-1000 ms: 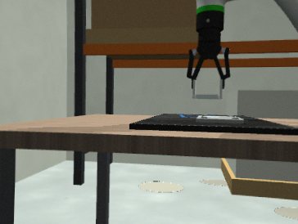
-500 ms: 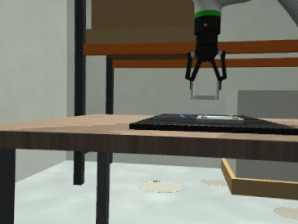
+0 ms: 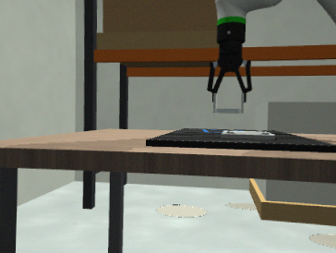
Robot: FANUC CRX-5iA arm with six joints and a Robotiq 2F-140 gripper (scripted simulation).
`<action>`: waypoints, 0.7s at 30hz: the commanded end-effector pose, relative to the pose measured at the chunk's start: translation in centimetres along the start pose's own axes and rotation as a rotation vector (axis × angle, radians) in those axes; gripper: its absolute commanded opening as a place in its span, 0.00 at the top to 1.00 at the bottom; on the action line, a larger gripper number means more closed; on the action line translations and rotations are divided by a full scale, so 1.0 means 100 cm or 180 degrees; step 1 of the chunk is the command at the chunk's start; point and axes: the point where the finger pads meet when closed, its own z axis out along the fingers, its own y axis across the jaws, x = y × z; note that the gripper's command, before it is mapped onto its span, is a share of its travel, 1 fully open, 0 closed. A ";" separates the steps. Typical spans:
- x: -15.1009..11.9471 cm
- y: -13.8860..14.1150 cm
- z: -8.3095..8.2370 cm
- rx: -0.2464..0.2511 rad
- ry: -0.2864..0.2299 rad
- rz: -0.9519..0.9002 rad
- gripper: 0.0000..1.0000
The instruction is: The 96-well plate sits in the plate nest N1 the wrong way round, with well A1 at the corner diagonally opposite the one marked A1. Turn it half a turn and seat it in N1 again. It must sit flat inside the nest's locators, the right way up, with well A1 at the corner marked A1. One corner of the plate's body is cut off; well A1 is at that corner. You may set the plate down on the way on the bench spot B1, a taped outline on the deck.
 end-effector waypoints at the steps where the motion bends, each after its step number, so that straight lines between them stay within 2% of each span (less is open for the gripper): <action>1: -0.012 0.004 0.000 0.0001 0.0003 -0.0002 1.00; 12: -0.046 0.016 0.002 0.0001 0.0003 -0.0002 1.00; 19: -0.051 0.018 0.002 0.0001 0.0003 -0.0002 1.00; 21: -0.051 0.018 0.002 0.0001 0.0002 0.0211 1.00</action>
